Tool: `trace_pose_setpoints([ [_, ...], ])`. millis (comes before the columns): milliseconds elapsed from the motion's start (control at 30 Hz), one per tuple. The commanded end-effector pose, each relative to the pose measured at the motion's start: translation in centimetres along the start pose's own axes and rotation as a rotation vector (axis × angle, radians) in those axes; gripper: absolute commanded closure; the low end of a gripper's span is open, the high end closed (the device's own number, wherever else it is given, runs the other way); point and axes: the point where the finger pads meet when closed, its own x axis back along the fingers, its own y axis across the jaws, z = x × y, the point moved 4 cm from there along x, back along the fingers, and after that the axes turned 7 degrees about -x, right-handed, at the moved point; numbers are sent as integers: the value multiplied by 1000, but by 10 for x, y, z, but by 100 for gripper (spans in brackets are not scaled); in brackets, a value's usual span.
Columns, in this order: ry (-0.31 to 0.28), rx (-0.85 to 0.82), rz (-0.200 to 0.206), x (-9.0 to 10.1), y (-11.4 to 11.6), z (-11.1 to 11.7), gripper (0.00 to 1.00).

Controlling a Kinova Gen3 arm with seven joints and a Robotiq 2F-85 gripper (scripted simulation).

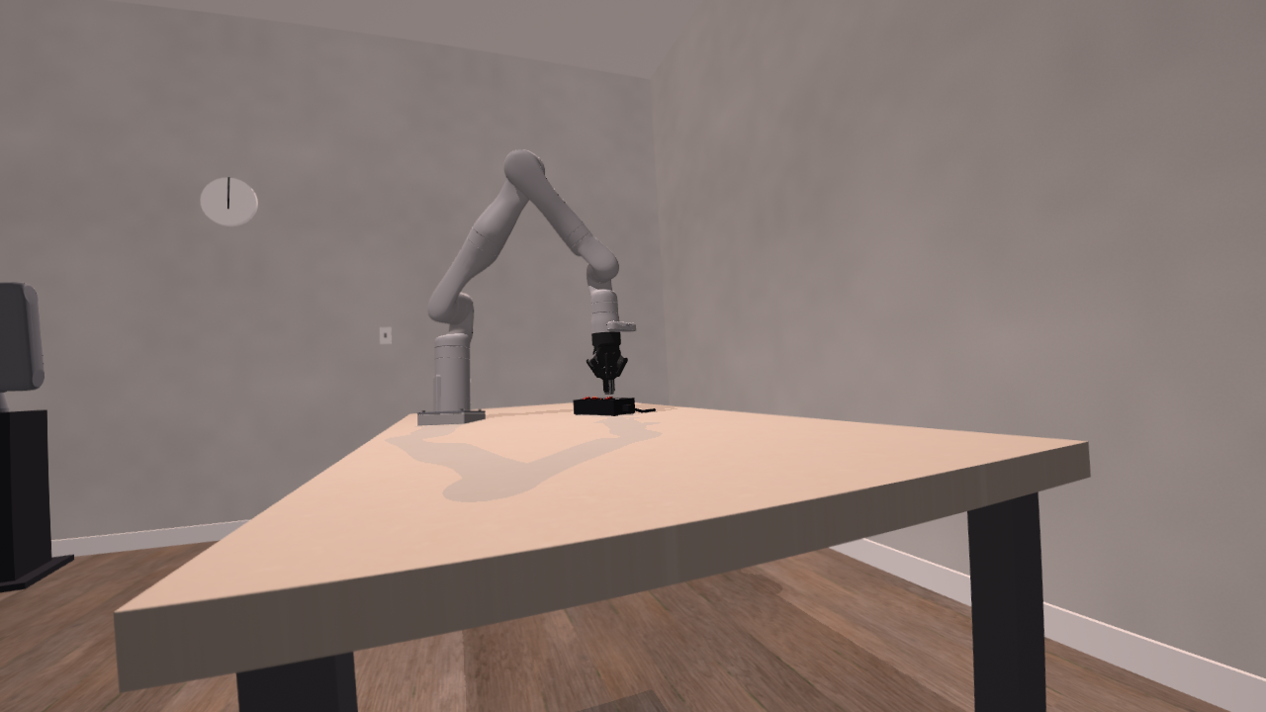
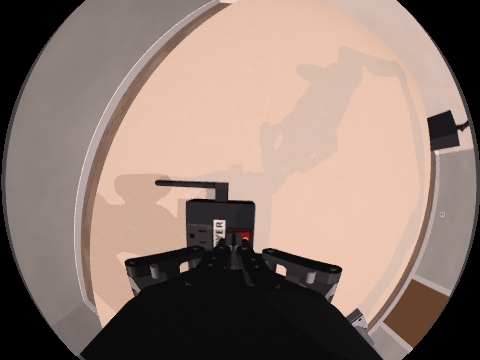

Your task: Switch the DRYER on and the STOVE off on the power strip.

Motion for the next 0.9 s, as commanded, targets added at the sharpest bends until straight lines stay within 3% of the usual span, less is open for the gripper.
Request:
trace_pose_setpoints([
  [0,5,2,1,-2,1,4,100],
  [867,4,4,-2,-11,2,3,100],
])
